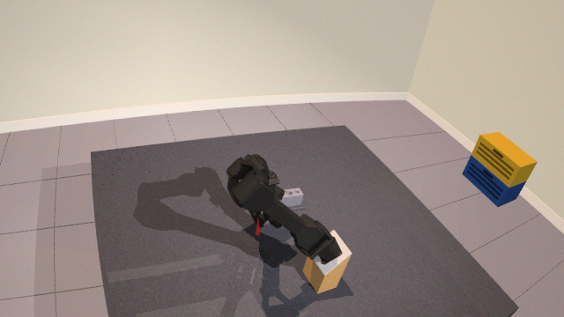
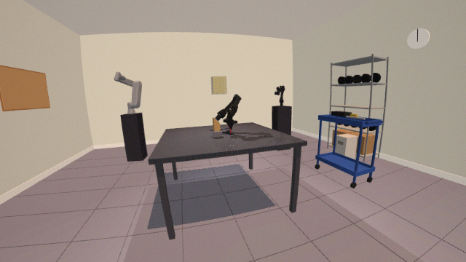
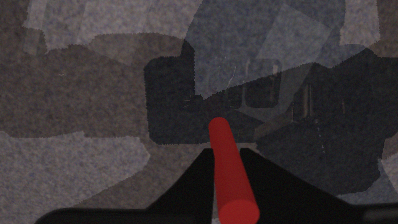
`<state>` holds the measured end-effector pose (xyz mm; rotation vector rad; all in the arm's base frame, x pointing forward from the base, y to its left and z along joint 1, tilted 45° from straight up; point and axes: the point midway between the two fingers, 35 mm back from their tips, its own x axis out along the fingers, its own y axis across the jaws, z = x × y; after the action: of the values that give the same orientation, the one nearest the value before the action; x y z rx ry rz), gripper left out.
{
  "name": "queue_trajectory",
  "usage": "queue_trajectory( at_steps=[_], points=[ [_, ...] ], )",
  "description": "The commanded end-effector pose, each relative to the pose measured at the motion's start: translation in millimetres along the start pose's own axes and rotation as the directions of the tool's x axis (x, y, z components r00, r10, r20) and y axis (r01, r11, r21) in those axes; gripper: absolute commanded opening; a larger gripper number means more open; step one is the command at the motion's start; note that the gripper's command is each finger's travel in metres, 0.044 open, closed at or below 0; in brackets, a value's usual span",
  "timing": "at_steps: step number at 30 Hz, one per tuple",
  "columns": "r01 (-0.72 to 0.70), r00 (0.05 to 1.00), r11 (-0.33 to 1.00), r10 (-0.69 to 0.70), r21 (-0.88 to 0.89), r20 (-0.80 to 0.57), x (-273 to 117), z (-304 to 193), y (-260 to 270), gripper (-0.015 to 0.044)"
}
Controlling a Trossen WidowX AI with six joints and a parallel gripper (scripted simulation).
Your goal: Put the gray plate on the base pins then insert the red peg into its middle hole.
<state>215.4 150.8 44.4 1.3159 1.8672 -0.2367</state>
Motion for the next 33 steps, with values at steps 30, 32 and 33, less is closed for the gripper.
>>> queue_trajectory(
  at_steps=[30,32,33],
  points=[
    [-0.022,1.000,1.000,0.022,0.008,0.011,-64.4,21.6,11.7,0.0000],
    [-0.022,1.000,1.000,0.021,0.007,0.012,-65.2,26.2,14.3,0.0000],
    [-0.021,1.000,1.000,0.021,0.007,0.013,-65.7,28.8,15.6,0.0000]
  ],
)
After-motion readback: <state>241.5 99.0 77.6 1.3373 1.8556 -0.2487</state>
